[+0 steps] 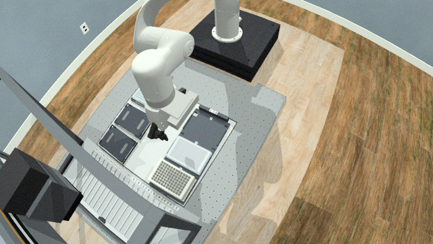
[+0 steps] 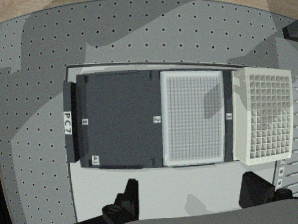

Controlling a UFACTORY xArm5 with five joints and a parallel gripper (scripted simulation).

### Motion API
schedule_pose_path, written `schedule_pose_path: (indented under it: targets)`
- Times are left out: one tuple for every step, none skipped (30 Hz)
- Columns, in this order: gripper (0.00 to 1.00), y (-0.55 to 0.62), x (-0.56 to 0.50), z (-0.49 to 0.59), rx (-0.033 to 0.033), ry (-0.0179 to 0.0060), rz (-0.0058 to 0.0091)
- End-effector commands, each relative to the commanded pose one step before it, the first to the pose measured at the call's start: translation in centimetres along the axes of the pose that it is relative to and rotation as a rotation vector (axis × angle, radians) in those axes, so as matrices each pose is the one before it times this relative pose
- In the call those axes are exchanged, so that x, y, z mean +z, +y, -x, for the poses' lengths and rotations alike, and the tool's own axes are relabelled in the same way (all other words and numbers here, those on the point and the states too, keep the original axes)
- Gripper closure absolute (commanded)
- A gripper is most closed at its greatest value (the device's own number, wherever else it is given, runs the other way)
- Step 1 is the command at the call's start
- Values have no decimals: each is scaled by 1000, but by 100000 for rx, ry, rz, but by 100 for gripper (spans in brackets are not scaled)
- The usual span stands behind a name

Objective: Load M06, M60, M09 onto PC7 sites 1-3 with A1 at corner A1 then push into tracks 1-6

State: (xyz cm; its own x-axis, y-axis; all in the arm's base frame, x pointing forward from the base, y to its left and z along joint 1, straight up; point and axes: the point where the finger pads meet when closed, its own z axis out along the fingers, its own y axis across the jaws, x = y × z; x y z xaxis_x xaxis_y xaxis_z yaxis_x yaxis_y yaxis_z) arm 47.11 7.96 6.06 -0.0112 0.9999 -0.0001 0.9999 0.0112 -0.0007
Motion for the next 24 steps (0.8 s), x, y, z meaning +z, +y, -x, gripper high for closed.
schedule_pose_path:
  targets:
    - [0, -734, -198, 1880, -60, 641, 504]
    - [0, -213, -2, 453, 0, -4, -1]
    - [0, -213, -2, 453, 0, -4, -1]
    - [0, -213, -2, 453, 0, -4, -1]
    - [0, -213, -2, 454, 0, -4, -1]
    - [0, -213, -2, 454, 0, -4, -1]
    - [0, -213, -2, 454, 0, -4, -1]
    - [0, -213, -2, 454, 0, -4, -1]
    - [0, -213, -2, 454, 0, -4, -1]
    - [0, -213, -2, 454, 0, -4, -1]
    - [0, -213, -2, 454, 0, -4, -1]
    - [0, -213, -2, 454, 0, -4, -1]
    - [0, 0, 0, 0, 0, 0, 0]
    - [0, 0, 0, 0, 0, 0, 0]
    - [0, -213, -2, 454, 0, -4, -1]
    - [0, -213, -2, 454, 0, -4, -1]
    - [0, -213, -2, 454, 0, -4, -1]
    - [0, -213, -2, 454, 0, -4, -1]
    - [0, -213, -2, 454, 0, -4, -1]
    - [0, -214, -2, 454, 0, -4, -1]
    - [0, -214, -2, 454, 0, -4, -1]
    - [0, -214, -2, 454, 0, -4, -1]
    - [0, -214, -2, 454, 0, -4, -1]
    - [0, -214, -2, 454, 0, -4, -1]
